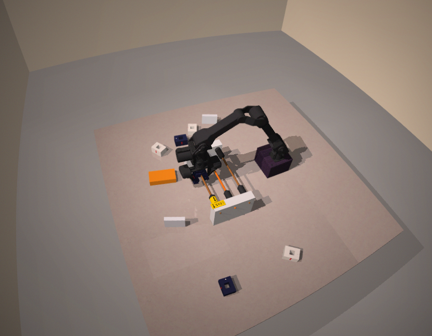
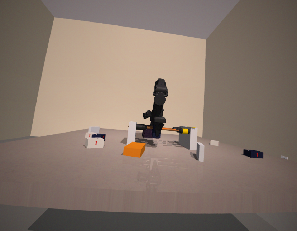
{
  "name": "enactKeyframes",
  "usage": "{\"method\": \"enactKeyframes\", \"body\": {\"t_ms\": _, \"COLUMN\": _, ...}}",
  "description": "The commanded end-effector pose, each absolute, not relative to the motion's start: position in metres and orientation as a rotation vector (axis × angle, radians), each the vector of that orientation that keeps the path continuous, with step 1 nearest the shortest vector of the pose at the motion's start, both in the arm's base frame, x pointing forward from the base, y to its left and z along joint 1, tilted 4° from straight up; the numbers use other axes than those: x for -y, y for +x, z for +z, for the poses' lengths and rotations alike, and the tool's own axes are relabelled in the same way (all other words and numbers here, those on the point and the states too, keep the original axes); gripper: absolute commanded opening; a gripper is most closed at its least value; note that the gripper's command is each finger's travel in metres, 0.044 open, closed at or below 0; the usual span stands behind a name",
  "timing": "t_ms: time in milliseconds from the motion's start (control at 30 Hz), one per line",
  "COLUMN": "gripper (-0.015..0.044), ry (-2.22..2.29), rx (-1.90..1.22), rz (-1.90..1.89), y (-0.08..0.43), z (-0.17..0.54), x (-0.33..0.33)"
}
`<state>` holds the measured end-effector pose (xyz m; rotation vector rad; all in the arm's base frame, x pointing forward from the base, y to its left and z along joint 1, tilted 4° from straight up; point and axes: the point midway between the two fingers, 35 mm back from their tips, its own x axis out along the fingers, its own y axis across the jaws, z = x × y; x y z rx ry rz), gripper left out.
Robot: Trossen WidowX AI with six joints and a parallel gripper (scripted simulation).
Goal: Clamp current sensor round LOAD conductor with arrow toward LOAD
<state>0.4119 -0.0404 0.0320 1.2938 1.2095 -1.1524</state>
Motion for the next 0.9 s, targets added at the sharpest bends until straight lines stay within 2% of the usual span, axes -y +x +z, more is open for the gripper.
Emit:
{"method": "enactKeyframes", "body": {"t_ms": 0, "gripper": 0.0, "ry": 1.295, "rx": -1.207, "rz": -1.15, "y": 0.4122, "z": 0.0331, "x": 0.0405}}
{"method": "enactKeyframes", "body": {"t_ms": 367, "gripper": 0.0, "ry": 1.295, "rx": -1.207, "rz": -1.15, "y": 0.4122, "z": 0.0331, "x": 0.0405}}
{"method": "enactKeyframes", "body": {"t_ms": 867, "gripper": 0.0394, "ry": 1.294, "rx": -1.21, "rz": -1.152, "y": 0.4118, "z": 0.032, "x": 0.0404}}
